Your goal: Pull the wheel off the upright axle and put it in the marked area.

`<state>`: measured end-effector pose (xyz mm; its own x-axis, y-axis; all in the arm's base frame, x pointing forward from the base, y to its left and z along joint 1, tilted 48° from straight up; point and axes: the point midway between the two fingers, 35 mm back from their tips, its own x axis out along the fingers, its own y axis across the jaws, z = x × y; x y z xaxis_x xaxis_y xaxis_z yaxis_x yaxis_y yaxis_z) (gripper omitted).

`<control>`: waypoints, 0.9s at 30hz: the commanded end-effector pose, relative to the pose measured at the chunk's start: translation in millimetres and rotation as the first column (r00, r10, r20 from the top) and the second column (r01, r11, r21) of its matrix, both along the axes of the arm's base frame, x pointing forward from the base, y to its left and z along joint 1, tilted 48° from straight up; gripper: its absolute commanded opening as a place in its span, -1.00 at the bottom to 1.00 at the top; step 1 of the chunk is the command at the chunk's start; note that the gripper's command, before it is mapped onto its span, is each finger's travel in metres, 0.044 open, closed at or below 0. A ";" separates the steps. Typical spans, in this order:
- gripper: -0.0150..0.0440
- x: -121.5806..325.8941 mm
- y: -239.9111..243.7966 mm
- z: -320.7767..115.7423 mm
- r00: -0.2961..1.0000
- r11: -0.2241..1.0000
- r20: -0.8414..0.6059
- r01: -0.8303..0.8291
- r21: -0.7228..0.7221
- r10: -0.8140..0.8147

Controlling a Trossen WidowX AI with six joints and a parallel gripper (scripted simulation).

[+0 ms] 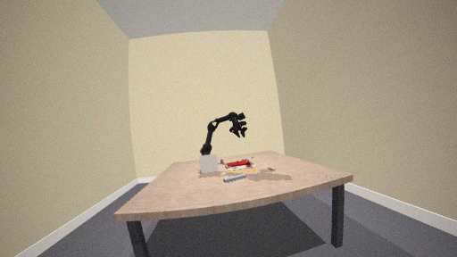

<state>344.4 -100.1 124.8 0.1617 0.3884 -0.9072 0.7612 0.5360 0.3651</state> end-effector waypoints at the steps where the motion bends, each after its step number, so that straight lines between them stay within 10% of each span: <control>1: 0.53 15.2 21.6 -44.1 0.982 0.980 -0.158 0.132 0.151 -0.108; 9: 0.53 24.3 73.4 -134.8 0.786 0.834 -0.569 0.469 0.292 -0.243; 27: 0.53 26.5 105.7 -156.1 0.778 0.829 -0.578 0.477 0.291 -0.245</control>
